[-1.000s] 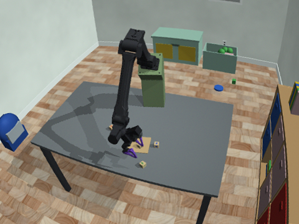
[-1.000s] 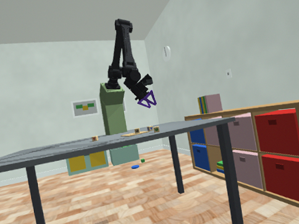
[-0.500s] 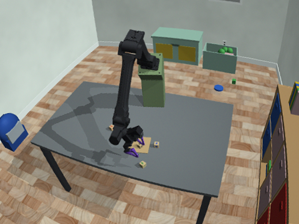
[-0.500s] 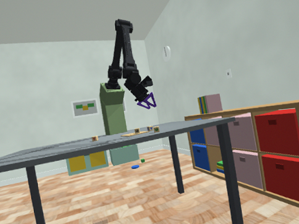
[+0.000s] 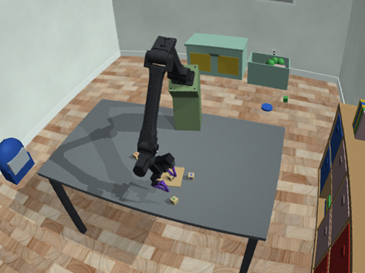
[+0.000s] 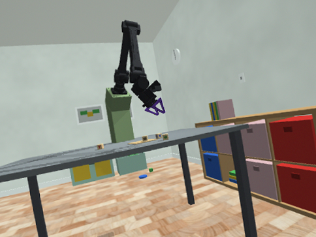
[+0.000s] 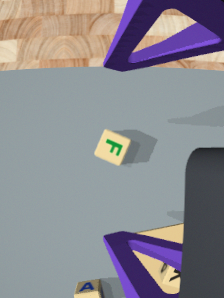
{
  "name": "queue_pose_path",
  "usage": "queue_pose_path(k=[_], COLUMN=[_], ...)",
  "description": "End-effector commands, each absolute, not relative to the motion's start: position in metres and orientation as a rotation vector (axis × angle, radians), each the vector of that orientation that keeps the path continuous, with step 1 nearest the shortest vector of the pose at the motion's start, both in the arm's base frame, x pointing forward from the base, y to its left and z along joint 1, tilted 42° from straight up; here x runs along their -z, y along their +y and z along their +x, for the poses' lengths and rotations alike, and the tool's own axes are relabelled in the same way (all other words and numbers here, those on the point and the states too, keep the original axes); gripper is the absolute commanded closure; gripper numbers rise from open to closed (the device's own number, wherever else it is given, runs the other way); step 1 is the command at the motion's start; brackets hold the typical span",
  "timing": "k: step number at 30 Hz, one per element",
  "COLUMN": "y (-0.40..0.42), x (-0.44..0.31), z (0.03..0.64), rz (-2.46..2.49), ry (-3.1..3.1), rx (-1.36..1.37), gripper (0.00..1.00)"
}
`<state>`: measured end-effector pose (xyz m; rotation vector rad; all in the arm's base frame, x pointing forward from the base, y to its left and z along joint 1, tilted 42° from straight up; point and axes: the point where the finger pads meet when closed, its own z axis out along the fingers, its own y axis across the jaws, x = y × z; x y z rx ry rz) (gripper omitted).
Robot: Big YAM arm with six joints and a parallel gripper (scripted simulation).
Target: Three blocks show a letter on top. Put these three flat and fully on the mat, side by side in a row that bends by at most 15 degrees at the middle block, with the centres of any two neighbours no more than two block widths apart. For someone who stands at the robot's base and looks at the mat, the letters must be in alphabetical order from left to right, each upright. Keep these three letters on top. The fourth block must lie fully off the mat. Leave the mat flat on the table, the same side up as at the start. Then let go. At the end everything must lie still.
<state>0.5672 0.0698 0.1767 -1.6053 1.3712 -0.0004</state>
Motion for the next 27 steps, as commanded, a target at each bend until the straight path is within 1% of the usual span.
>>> queue_pose_path(k=[1, 21, 24, 26, 27], y=[0.068, 0.068, 0.055, 0.039, 0.039], x=[-0.199, -0.199, -0.185, -0.156, -0.156], z=[0.572, 0.572, 0.558, 0.534, 0.534], rz=[-1.604, -1.604, -1.600, -1.605, -1.605], ry=[1.330, 1.330, 1.333, 1.337, 1.337], rx=[0.044, 0.044, 0.053, 0.051, 0.051], gripper=[0.00, 0.00, 0.00, 0.00, 0.00])
